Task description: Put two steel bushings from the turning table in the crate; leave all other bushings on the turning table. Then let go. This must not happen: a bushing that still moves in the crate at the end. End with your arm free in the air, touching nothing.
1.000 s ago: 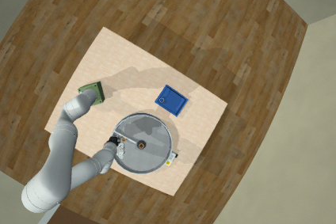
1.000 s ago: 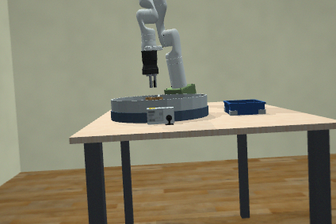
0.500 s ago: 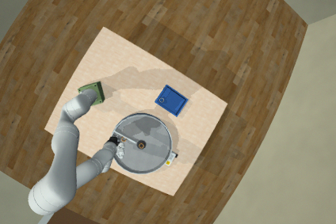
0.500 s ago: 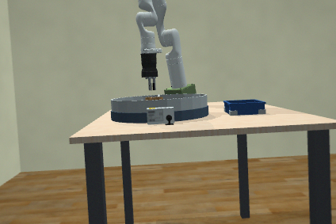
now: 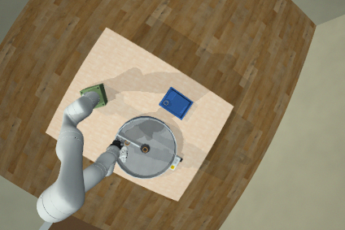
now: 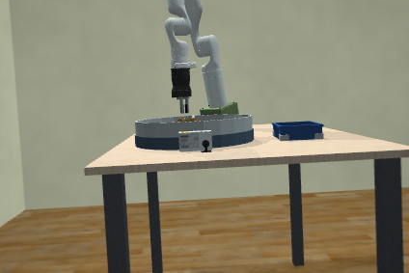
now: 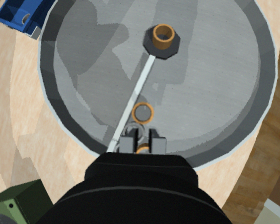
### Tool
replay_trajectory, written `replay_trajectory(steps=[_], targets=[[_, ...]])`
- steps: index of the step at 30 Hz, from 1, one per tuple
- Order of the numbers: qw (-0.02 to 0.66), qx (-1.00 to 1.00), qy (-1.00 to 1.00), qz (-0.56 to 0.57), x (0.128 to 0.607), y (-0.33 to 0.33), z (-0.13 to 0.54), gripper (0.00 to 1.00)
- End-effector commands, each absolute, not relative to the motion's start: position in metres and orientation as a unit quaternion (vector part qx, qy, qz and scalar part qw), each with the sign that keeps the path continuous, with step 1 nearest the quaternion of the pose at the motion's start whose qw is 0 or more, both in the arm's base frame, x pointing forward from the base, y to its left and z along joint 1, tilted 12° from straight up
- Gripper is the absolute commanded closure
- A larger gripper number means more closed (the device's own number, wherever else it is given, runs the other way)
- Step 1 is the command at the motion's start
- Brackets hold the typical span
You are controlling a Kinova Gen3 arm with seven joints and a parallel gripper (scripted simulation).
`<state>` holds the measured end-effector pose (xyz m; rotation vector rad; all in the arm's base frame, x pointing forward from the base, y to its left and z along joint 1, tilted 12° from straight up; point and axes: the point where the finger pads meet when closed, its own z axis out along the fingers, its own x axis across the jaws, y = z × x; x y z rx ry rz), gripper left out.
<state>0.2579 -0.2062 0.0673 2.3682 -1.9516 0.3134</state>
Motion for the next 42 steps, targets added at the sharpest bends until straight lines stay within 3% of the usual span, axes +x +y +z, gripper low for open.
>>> replay_trajectory(steps=[1, 42], targets=[[0.028, 0.771, -0.629, 0.098, 0.258, -0.203, 0.065, 0.60], [0.028, 0.770, -0.630, 0.099, 0.260, -0.206, 0.051, 0.60]])
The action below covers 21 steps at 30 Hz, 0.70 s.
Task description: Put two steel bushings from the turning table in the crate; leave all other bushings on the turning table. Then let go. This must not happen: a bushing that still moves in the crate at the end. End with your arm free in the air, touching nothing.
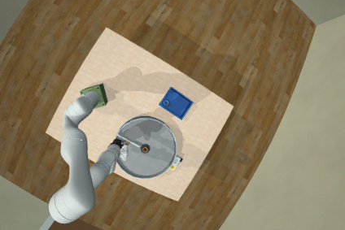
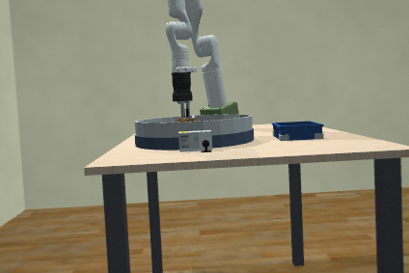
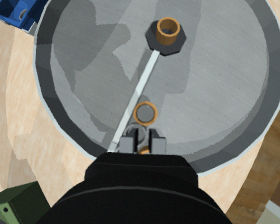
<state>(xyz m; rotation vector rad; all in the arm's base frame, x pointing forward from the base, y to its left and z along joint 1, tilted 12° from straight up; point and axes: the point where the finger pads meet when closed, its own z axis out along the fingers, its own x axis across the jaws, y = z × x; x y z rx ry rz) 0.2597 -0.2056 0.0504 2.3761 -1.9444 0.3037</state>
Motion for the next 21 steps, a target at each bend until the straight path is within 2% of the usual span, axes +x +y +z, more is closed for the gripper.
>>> replay_trajectory(steps=[1, 21], targets=[[0.028, 0.770, -0.630, 0.099, 0.260, -0.206, 0.049, 0.60], [0.028, 0.769, -0.630, 0.099, 0.261, -0.208, 0.039, 0.60]])
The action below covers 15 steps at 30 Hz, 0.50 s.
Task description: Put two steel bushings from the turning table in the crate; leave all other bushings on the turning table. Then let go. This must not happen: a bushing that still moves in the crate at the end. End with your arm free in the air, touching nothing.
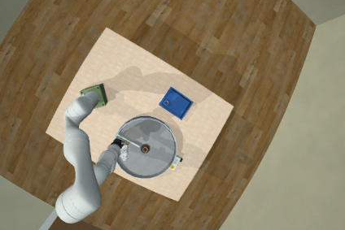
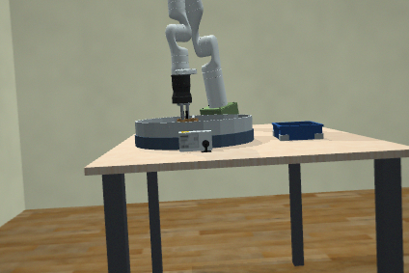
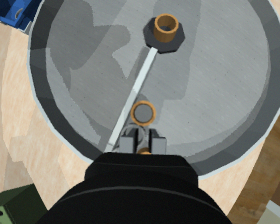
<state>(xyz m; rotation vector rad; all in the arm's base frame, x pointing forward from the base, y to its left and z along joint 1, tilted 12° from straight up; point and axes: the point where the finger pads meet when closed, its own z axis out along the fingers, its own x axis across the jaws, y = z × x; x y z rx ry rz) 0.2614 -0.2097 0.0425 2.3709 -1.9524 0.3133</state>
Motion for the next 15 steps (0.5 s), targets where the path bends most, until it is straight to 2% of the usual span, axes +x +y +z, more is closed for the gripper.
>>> replay_trajectory(steps=[1, 15], targets=[[0.028, 0.769, -0.630, 0.099, 0.2614, -0.2084, 0.0377, 0.60], [0.028, 0.769, -0.631, 0.099, 0.2616, -0.2091, 0.0352, 0.60]])
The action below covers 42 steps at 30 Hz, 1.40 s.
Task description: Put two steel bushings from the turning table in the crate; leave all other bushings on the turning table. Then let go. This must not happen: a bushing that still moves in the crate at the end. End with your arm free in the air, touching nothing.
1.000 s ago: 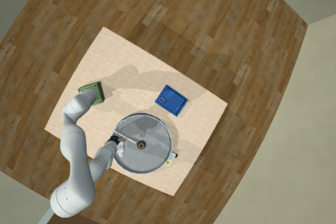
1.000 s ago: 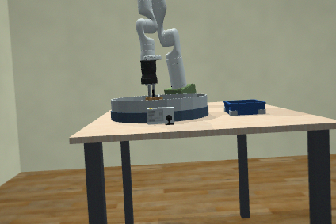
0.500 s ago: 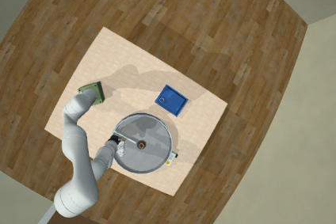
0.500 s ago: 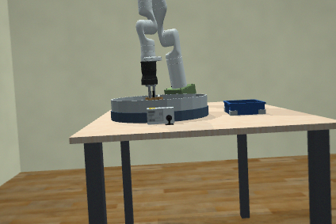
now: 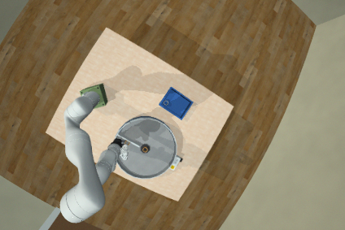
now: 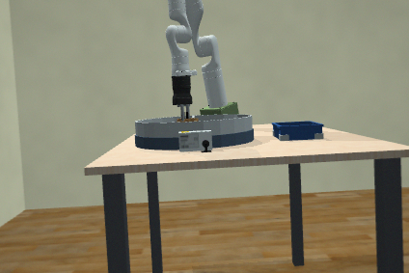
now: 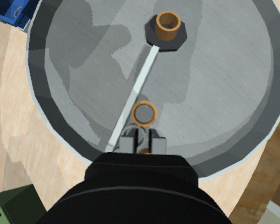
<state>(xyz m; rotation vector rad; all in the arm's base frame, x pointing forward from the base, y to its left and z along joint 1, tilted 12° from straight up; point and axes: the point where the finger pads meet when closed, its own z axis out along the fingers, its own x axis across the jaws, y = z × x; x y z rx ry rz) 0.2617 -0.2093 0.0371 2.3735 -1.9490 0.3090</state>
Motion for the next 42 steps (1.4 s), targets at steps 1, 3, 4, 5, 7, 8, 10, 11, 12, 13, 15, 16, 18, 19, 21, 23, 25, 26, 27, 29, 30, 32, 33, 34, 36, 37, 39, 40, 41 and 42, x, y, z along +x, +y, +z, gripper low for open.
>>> replay_trajectory(steps=[1, 3, 4, 5, 7, 8, 10, 11, 12, 13, 15, 16, 18, 19, 21, 23, 25, 26, 27, 29, 30, 32, 33, 34, 36, 37, 39, 40, 41, 42], targets=[[0.028, 0.769, -0.631, 0.099, 0.2618, -0.2094, 0.0339, 0.60], [0.028, 0.769, -0.631, 0.099, 0.2621, -0.2098, 0.0313, 0.60], [0.028, 0.769, -0.631, 0.099, 0.2621, -0.2098, 0.0313, 0.60], [0.028, 0.769, -0.631, 0.099, 0.2621, -0.2098, 0.0313, 0.60], [0.028, 0.769, -0.631, 0.099, 0.2621, -0.2098, 0.0313, 0.60], [0.028, 0.769, -0.631, 0.099, 0.2621, -0.2098, 0.0313, 0.60], [0.028, 0.769, -0.631, 0.099, 0.2621, -0.2098, 0.0313, 0.60], [0.028, 0.769, -0.631, 0.099, 0.2621, -0.2098, 0.0313, 0.60], [0.028, 0.769, -0.631, 0.099, 0.2621, -0.2098, 0.0313, 0.60], [0.028, 0.769, -0.631, 0.099, 0.2621, -0.2098, 0.0313, 0.60], [0.028, 0.769, -0.631, 0.099, 0.2621, -0.2098, 0.0313, 0.60], [0.028, 0.769, -0.631, 0.100, 0.2622, -0.2104, 0.0301, 0.60], [0.028, 0.769, -0.631, 0.100, 0.2625, -0.2108, 0.0275, 0.60], [0.028, 0.769, -0.631, 0.100, 0.2627, -0.2111, 0.0262, 0.60], [0.028, 0.769, -0.631, 0.100, 0.2628, -0.2113, 0.0248, 0.60], [0.028, 0.769, -0.631, 0.100, 0.2628, -0.2113, 0.0248, 0.60], [0.028, 0.769, -0.631, 0.100, 0.2628, -0.2113, 0.0248, 0.60], [0.028, 0.769, -0.631, 0.100, 0.2628, -0.2113, 0.0248, 0.60], [0.028, 0.769, -0.631, 0.100, 0.2628, -0.2113, 0.0248, 0.60], [0.028, 0.769, -0.631, 0.100, 0.2628, -0.2113, 0.0248, 0.60], [0.028, 0.769, -0.631, 0.100, 0.2628, -0.2113, 0.0248, 0.60], [0.028, 0.769, -0.631, 0.100, 0.2628, -0.2113, 0.0248, 0.60], [0.028, 0.769, -0.631, 0.100, 0.2628, -0.2112, 0.0249, 0.60], [0.028, 0.769, -0.631, 0.099, 0.2628, -0.2109, 0.0247, 0.60], [0.028, 0.770, -0.630, 0.099, 0.2628, -0.2103, 0.0244, 0.60], [0.028, 0.770, -0.630, 0.099, 0.2628, -0.2099, 0.0242, 0.60], [0.028, 0.770, -0.630, 0.099, 0.2628, -0.2099, 0.0242, 0.60], [0.028, 0.770, -0.630, 0.099, 0.2628, -0.2099, 0.0242, 0.60], [0.028, 0.770, -0.630, 0.099, 0.2628, -0.2099, 0.0242, 0.60], [0.028, 0.770, -0.630, 0.099, 0.2628, -0.2099, 0.0242, 0.60]])
